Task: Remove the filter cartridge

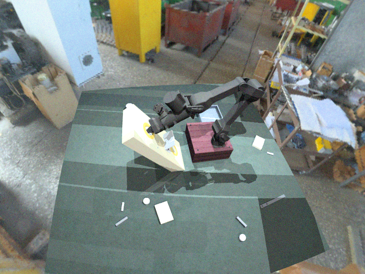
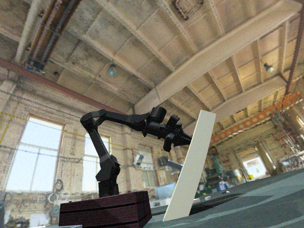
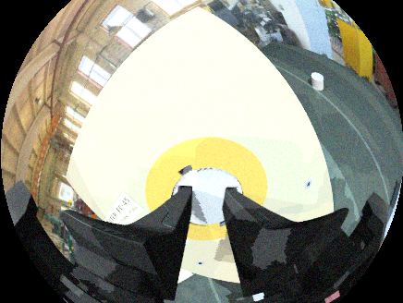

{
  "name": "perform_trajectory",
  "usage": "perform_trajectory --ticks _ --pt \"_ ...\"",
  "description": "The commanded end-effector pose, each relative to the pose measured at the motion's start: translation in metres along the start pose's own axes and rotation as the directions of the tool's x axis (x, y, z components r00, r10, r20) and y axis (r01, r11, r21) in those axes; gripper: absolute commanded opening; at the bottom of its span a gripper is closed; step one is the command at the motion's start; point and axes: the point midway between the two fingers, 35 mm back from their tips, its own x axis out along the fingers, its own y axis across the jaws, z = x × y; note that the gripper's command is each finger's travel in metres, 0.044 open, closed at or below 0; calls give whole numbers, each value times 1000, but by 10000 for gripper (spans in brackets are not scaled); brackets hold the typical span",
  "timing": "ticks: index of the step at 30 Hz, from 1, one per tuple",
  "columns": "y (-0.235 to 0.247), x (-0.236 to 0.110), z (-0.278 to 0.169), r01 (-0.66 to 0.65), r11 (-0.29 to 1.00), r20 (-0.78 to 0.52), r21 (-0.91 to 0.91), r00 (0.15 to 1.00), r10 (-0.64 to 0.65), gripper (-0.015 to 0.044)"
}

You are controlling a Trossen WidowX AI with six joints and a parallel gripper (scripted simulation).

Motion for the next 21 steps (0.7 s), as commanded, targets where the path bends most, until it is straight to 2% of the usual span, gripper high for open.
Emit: perform_trajectory --ticks 1,11,21 --pt "1 4 -1 -3 993 -6 122 1000 4 0" --pt "1 4 -1 -1 892 -6 452 1000 4 0" --pt "1 4 -1 2 684 -6 729 1000 4 0"
